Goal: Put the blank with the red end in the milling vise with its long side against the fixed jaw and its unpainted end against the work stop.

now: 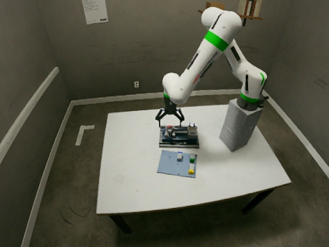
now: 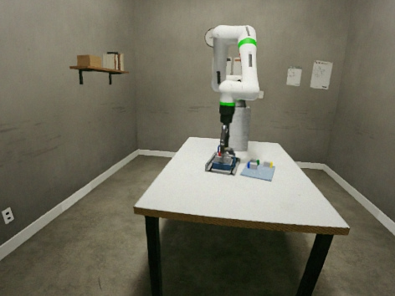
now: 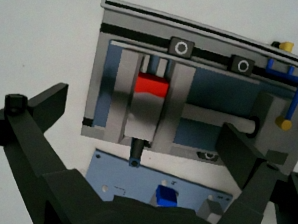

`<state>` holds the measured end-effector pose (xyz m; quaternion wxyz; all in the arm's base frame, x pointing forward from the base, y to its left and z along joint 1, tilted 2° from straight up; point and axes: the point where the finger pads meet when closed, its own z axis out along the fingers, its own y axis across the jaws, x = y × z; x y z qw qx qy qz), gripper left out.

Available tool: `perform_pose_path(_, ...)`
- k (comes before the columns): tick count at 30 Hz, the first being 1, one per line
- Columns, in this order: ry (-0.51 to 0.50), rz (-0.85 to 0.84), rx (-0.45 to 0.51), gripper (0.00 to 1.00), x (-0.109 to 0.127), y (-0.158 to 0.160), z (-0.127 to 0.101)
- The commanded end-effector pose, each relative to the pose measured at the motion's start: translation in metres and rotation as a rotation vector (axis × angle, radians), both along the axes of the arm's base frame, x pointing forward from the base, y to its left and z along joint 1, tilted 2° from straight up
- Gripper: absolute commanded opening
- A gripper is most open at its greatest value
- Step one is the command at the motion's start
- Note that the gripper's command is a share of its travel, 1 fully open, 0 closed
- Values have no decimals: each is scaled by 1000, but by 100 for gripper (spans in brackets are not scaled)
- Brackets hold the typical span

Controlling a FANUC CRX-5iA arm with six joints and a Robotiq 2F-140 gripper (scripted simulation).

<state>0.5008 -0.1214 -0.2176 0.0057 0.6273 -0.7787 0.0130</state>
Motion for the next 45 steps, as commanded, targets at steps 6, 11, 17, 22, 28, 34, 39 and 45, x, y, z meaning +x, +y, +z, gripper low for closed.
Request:
perform_pose_path(6,-2,0,0,100,1,0,2)
perform_pose_path(11,-2,0,0,100,1,0,3)
perform_pose_path(17,-2,0,0,100,1,0,4)
perform_pose_path(22,-2,0,0,100,1,0,5)
perform_pose_path(28,-2,0,0,100,1,0,6)
perform_pose_path(34,-2,0,0,100,1,0,7)
perform_pose_path(39,-2,0,0,100,1,0,8)
perform_pose_path(45,-2,0,0,100,1,0,9)
